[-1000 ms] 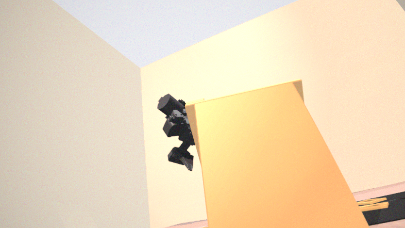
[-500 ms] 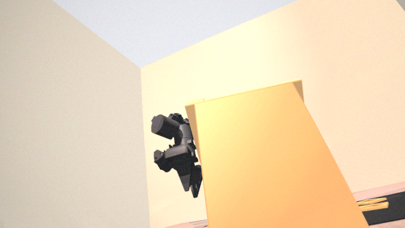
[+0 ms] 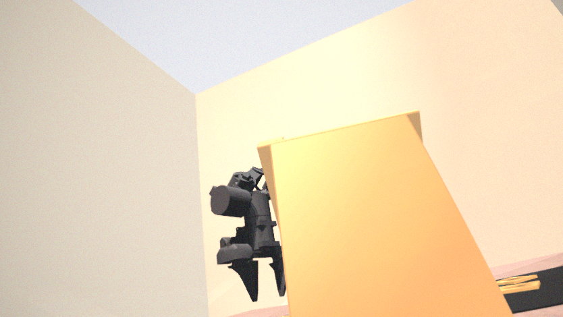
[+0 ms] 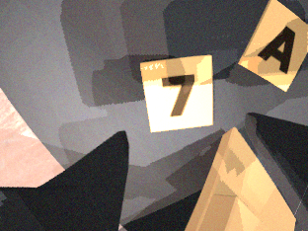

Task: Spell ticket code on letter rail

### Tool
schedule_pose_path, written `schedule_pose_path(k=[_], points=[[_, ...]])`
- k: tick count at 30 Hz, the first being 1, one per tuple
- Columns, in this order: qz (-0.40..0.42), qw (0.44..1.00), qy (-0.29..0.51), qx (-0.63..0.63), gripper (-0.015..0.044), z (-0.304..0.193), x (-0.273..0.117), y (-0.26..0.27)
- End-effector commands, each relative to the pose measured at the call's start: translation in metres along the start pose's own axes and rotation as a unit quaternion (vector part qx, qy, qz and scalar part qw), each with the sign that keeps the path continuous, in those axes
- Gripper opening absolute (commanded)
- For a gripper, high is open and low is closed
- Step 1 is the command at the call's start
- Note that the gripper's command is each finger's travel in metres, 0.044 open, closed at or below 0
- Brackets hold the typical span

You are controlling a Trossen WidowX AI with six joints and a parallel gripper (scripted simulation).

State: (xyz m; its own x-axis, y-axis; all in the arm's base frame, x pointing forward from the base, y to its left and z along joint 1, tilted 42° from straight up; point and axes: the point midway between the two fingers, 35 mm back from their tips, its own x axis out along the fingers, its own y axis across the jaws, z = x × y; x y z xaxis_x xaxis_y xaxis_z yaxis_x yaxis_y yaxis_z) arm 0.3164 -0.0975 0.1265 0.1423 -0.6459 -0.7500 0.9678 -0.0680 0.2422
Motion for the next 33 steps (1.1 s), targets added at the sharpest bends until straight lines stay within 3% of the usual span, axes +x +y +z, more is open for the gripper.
schedule_pose_path(k=[1, 10, 33], points=[[-0.004, 1.000, -0.005, 0.008, 0.0340, 0.000, 0.003, -0.001], [-0.003, 1.000, -0.005, 0.008, 0.0340, 0.001, 0.035, -0.002], [-0.003, 1.000, -0.005, 0.008, 0.0340, 0.002, 0.036, -0.003]])
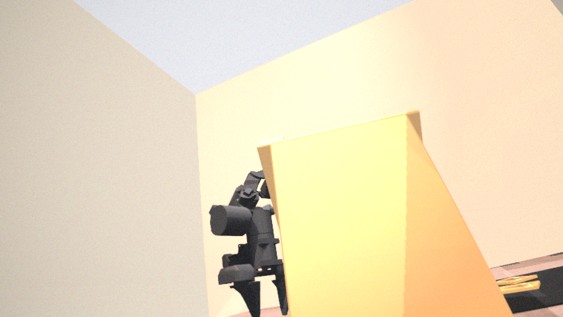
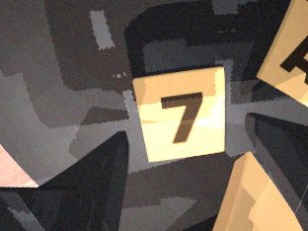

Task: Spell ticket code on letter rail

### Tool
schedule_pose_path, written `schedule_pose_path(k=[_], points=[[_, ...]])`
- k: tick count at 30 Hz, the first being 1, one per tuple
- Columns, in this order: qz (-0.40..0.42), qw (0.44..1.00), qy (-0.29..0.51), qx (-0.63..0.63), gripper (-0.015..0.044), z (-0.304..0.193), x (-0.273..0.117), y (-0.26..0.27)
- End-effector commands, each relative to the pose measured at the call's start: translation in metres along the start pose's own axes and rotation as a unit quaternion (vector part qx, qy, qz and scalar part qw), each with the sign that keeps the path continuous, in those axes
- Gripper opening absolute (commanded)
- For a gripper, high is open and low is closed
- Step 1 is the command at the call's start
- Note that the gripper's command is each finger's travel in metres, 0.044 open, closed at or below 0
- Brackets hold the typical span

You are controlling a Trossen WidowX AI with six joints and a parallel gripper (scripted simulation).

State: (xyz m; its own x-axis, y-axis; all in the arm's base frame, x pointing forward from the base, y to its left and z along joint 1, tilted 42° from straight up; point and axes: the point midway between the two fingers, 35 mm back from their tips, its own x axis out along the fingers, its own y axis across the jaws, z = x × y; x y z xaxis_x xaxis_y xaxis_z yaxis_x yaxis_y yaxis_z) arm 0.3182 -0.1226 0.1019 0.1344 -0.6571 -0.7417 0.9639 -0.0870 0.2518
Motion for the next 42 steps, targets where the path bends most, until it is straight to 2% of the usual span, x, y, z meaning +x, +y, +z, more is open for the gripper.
schedule_pose_path(k=[1, 13, 42], points=[[-0.001, 1.000, 0.002, -0.003, 0.0340, -0.001, 0.002, 0.000], [-0.001, 1.000, 0.002, -0.003, 0.0340, -0.001, 0.020, 0.000], [-0.001, 1.000, 0.002, -0.003, 0.0340, -0.001, 0.020, 0.000]])
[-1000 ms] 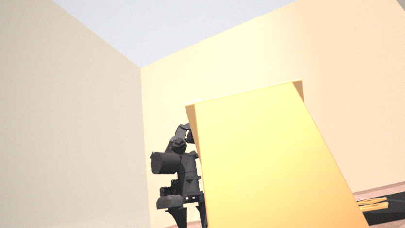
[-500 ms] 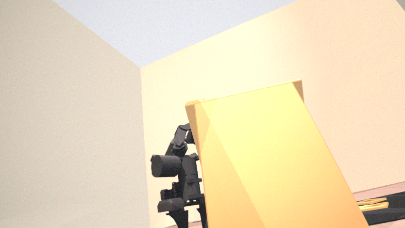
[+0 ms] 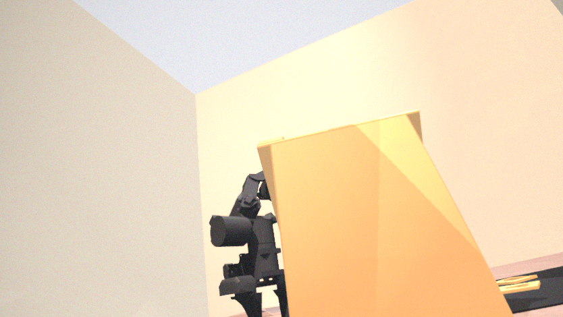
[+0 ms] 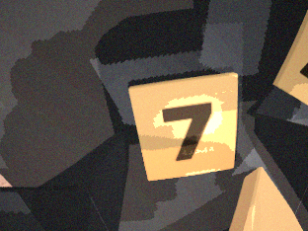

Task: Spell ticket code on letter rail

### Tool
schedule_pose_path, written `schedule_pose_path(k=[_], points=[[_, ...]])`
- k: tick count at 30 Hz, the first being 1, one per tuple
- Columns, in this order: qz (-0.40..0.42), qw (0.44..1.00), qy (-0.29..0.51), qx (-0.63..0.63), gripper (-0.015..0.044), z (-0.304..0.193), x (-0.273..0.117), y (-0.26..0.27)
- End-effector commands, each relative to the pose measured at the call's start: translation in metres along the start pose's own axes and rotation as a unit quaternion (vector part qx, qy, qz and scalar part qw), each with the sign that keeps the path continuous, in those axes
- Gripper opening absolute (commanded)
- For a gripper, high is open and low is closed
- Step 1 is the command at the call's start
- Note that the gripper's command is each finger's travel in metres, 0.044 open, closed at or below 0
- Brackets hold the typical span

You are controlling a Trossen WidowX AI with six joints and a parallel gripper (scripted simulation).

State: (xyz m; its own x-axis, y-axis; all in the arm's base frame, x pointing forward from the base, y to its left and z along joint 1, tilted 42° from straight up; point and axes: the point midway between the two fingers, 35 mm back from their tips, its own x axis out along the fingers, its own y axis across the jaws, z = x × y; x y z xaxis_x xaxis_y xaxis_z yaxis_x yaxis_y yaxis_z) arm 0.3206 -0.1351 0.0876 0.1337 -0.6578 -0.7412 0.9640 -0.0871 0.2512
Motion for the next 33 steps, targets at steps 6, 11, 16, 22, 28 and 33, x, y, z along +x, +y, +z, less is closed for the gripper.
schedule_pose_path(k=[6, 11, 16, 22, 28, 33], points=[[-0.001, 1.000, 0.002, -0.003, 0.0340, -0.0013, 0.0008, -0.0002], [-0.001, 1.000, 0.002, -0.003, 0.0340, -0.0013, 0.0013, -0.0002], [-0.001, 1.000, 0.002, -0.003, 0.0300, -0.0013, 0.0013, -0.0002], [-0.001, 1.000, 0.002, -0.003, 0.0260, -0.0013, 0.0013, -0.0002], [-0.001, 1.000, 0.002, -0.003, 0.0181, -0.0003, -0.0016, 0.0000], [-0.001, 1.000, 0.002, -0.003, 0.0050, -0.0007, -0.0046, -0.0007]])
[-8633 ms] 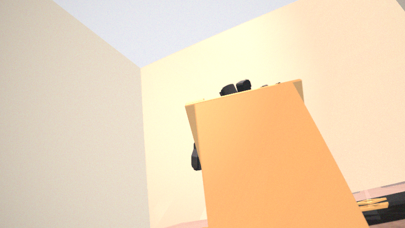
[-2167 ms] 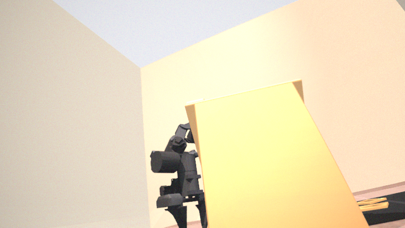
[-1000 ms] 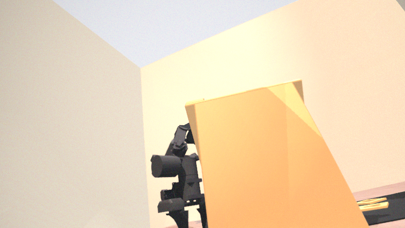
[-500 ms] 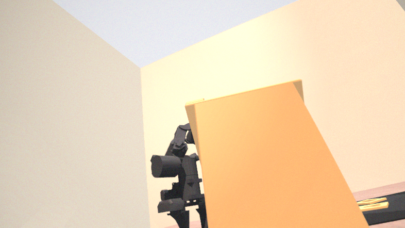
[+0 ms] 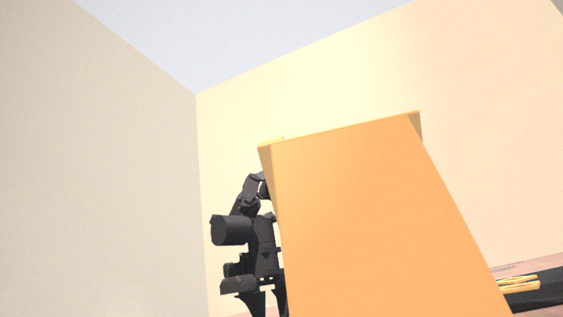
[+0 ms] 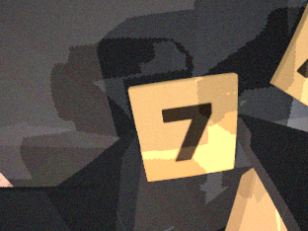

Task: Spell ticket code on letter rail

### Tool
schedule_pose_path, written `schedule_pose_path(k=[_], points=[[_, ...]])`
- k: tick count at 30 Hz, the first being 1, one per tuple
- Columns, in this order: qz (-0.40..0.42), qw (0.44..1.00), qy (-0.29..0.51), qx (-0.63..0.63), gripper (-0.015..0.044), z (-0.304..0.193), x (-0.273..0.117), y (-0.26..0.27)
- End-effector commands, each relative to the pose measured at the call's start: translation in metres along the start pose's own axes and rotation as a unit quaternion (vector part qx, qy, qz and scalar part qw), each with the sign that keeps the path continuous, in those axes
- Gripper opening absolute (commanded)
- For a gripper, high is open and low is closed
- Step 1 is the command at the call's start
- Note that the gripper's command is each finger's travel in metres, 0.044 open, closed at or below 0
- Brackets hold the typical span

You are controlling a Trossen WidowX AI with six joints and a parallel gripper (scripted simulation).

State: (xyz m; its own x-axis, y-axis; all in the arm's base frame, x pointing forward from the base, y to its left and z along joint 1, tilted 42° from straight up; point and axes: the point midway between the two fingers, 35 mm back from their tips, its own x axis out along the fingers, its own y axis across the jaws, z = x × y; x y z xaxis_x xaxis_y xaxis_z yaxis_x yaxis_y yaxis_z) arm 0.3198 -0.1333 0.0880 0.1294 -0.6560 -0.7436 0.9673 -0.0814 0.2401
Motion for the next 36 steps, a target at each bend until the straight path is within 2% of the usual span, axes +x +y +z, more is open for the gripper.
schedule_pose_path(k=[1, 2, 36], points=[[0.002, 1.000, 0.002, 0.003, 0.0024, 0.000, -0.003, 0.000], [0.002, 1.000, 0.002, 0.003, 0.0000, 0.000, -0.004, 0.000], [0.001, 1.000, 0.002, 0.003, 0.0000, -0.008, -0.019, -0.003]])
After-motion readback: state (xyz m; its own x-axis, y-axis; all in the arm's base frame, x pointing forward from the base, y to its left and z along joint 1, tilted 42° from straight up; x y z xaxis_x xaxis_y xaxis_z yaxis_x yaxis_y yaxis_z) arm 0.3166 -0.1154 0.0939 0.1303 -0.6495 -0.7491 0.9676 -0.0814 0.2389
